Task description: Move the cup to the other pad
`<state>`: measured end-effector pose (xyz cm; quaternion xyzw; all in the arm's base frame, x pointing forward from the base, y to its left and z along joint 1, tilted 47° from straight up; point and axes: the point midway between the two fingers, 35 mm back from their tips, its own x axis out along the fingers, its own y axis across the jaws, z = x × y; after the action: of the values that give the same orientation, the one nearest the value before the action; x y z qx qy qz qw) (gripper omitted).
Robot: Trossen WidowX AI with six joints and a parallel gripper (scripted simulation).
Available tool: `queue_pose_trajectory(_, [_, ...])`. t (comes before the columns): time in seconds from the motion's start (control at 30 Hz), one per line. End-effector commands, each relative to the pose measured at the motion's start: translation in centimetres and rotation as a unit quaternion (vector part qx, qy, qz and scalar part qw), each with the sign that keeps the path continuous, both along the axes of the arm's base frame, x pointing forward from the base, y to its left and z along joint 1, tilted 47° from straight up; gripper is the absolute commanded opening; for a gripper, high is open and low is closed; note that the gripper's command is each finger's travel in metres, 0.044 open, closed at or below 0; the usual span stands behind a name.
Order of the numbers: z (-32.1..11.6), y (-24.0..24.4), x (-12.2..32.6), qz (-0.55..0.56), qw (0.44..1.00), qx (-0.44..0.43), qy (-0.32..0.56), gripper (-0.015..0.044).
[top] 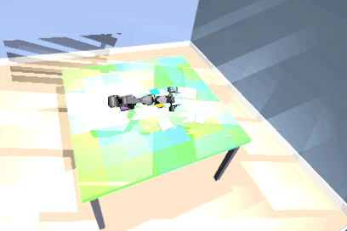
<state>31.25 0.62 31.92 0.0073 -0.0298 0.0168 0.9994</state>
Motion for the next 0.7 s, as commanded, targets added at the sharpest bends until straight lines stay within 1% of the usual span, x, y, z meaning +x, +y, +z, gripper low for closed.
queue_pose_trajectory(0.0, [-0.3, 0.1, 0.2, 0.0, 1.0, 0.008, 0.008, 0.0374])
queue_pose_trajectory(0.03, [-1.2, 0.3, 0.6, -0.001, 0.999, 0.032, 0.032, 0.0348])
queue_pose_trajectory(0.1, [-4.7, 1.1, 1.7, -0.014, 0.986, 0.115, 0.117, 0.0295])
queue_pose_trajectory(0.2, [-10.2, 2.4, 2.3, -0.067, 0.941, 0.225, 0.245, 0.0216])
queue_pose_trajectory(0.27, [-13.0, 3.1, 2.0, -0.109, 0.908, 0.268, 0.302, 0.0167])
queue_pose_trajectory(0.37, [-16.3, 3.8, 1.0, -0.177, 0.863, 0.304, 0.364, 0.0167])
queue_pose_trajectory(0.5, [-19.6, 4.3, -1.0, -0.277, 0.805, 0.32, 0.415, 0.0167])
queue_pose_trajectory(0.6, [-21.6, 4.4, -3.0, -0.372, 0.76, 0.316, 0.429, 0.0167])
queue_pose_trajectory(0.67, [-22.5, 4.2, -4.5, -0.444, 0.731, 0.307, 0.418, 0.0167])
